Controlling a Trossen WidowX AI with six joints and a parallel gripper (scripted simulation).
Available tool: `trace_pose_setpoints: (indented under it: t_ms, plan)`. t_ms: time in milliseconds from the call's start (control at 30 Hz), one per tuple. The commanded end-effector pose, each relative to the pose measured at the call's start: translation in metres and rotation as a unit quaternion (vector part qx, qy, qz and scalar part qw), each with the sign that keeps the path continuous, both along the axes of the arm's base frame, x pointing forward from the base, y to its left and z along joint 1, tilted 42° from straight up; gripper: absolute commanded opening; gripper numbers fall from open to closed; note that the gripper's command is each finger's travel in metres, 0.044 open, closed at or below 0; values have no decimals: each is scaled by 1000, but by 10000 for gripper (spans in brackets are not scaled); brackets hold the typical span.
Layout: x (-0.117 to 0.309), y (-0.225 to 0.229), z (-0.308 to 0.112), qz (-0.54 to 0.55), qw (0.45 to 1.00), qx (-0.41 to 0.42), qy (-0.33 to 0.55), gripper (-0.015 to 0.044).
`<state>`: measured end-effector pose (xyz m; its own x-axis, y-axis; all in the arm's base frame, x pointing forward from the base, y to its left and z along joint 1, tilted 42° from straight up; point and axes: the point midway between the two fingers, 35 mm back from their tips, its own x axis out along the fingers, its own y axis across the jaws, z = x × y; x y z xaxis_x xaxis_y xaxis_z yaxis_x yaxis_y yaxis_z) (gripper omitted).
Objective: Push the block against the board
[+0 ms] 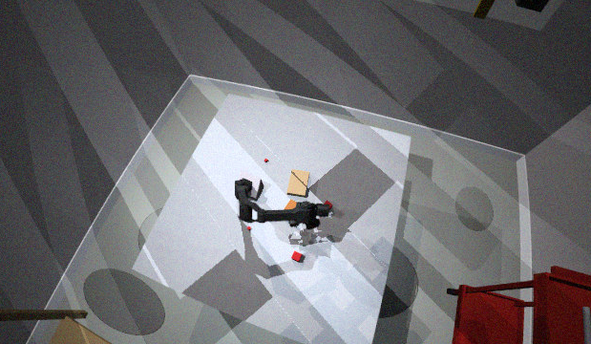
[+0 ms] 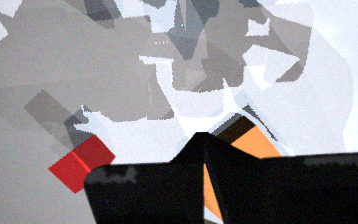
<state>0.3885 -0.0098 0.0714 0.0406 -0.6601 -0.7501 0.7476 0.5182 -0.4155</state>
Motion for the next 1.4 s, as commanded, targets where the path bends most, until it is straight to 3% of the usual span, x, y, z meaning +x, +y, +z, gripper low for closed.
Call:
trace_pose_setpoints:
  t_ms: [0, 700, 933, 1100, 1367]
  plan:
    - [-11, -9, 6, -57, 997, 2, -47, 0]
    - [-63, -46, 32, -317, 908, 12, -275, 0]
    - [-65, -47, 33, -324, 903, 13, -282, 0]
    - [-64, -82, -6, -324, 903, 12, -283, 0]
    - [-64, -84, -8, -324, 903, 12, -283, 0]
